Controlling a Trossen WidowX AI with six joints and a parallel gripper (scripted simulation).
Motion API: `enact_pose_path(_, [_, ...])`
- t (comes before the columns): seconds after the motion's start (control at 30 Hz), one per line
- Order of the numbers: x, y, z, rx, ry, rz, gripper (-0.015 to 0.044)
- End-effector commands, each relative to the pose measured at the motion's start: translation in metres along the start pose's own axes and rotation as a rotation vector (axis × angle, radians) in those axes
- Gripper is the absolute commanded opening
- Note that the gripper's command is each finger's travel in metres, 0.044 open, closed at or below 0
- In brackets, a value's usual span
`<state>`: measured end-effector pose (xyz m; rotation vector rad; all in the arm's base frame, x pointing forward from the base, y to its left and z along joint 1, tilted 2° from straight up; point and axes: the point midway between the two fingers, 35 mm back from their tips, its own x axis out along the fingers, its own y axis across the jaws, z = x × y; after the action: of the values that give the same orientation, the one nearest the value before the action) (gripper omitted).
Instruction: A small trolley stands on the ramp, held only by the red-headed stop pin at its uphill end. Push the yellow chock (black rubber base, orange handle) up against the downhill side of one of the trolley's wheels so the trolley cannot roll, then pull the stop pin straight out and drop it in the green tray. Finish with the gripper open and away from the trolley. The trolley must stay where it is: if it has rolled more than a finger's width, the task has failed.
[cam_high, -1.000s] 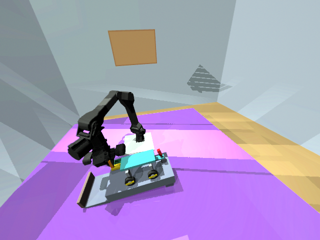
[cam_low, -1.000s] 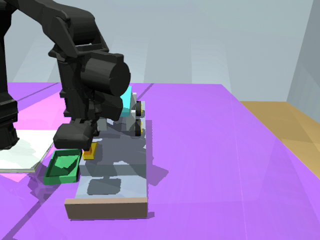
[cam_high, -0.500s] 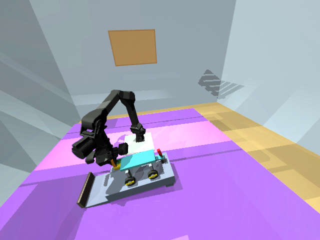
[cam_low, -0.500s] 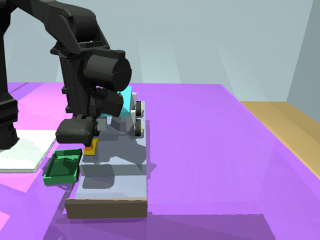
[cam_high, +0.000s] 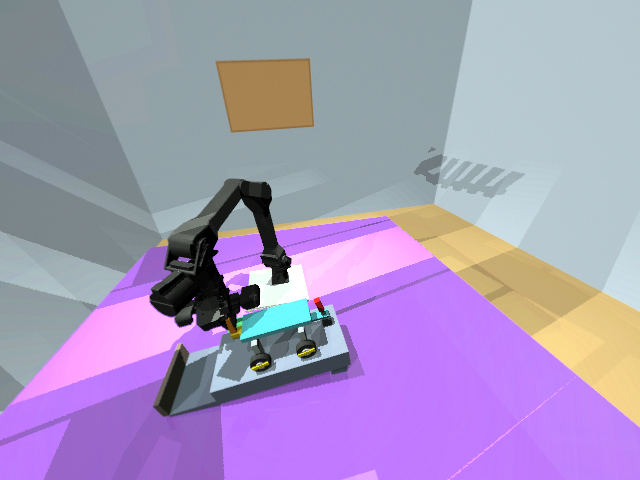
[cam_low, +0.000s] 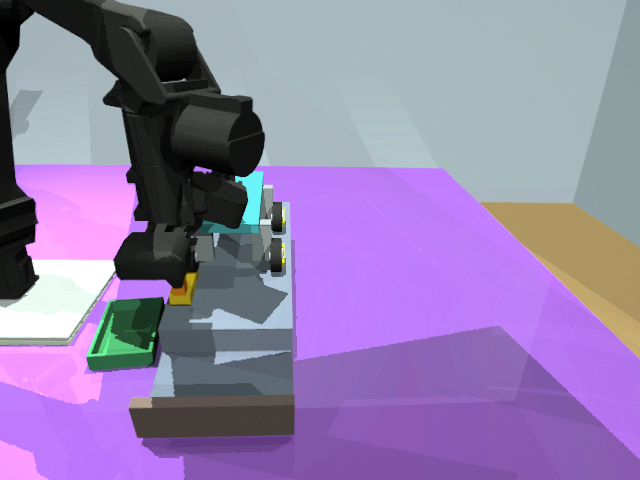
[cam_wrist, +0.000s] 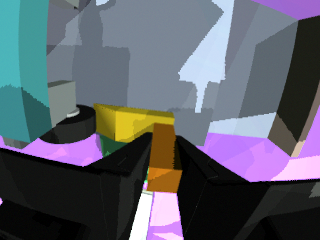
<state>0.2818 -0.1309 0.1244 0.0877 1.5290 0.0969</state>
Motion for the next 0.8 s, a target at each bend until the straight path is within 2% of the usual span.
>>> enact_pose_path(0.0, [0.0,-0.001,0.0,-0.001,0.0,0.0,0.0])
enact_pose_path(0.13, [0.0,-0.001,0.0,-0.001,0.0,0.0,0.0])
enact_pose_path(0.37, [0.0,-0.001,0.0,-0.001,0.0,0.0,0.0184])
enact_pose_path(0.53, [-0.003,-0.001,0.0,0.0,0.0,0.001,0.019])
enact_pose_path(0.77, [-0.025,-0.001,-0.001,0.001,-0.001,0.006,0.019])
